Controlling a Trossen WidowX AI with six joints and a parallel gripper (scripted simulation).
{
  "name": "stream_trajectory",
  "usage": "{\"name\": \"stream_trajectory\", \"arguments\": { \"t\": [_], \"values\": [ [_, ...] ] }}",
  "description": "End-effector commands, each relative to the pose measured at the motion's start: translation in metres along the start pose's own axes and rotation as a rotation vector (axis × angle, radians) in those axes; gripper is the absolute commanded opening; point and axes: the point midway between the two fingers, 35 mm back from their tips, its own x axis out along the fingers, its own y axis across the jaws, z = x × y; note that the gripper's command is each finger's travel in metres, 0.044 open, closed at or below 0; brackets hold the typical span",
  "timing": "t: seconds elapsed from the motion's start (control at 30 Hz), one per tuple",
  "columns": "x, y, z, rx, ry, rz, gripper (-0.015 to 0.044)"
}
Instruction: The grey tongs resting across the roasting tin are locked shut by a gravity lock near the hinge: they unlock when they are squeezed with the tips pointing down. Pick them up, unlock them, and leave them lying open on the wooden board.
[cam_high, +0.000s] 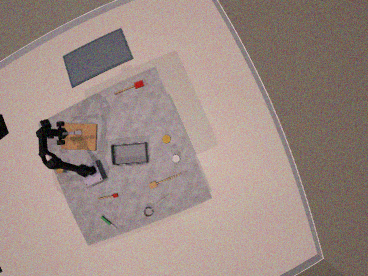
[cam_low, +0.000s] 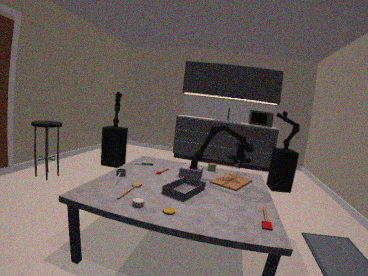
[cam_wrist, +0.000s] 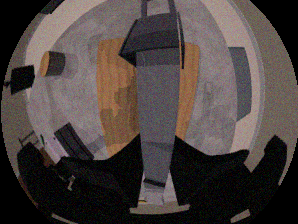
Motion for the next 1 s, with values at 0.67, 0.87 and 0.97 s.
{"name": "stream_trajectory", "arguments": {
  "t": [0.67, 0.87, 0.97],
  "values": [
    [-0.004, 0.012, 0.038, 0.148, -0.244, 0.024, -0.0150],
    [-0.009, 0.008, 0.038, 0.188, -0.433, 0.035, -0.0150],
    [-0.013, 0.006, 0.038, 0.196, -0.529, 0.036, -0.0150]
  ]
}}
